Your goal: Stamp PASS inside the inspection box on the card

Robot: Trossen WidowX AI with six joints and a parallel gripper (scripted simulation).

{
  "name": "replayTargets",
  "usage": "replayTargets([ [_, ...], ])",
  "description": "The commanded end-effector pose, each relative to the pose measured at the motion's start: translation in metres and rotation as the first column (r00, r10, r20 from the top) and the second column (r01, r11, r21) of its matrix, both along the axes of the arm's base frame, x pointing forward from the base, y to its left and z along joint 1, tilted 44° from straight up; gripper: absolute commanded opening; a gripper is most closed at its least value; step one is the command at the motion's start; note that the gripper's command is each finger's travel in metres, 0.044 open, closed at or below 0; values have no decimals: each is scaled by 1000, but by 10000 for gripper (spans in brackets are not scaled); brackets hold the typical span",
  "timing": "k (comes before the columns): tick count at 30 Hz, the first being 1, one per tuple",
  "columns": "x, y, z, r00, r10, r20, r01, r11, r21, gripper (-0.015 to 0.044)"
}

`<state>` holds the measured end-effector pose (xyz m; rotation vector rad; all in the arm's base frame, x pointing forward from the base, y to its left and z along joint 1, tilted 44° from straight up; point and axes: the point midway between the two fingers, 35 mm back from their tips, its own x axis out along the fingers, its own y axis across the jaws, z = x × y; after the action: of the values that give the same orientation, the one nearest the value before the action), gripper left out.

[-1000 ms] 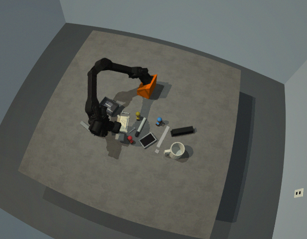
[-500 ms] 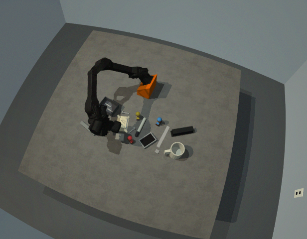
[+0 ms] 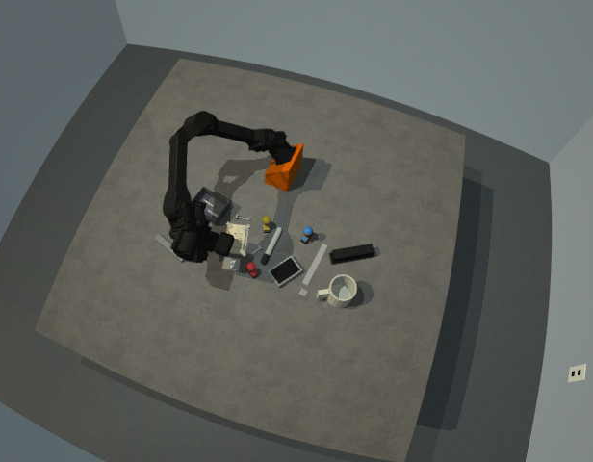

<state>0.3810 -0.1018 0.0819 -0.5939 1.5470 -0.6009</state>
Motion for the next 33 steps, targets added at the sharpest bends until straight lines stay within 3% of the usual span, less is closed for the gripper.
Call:
replayTargets([
  [1,0,2,2,1000,-4,4,4,1000,5,0],
  [24,0,11,8,1000,-4,3,4,1000,6,0],
  [33,8,72,-43,1000,2,6,-2,1000,30,0],
])
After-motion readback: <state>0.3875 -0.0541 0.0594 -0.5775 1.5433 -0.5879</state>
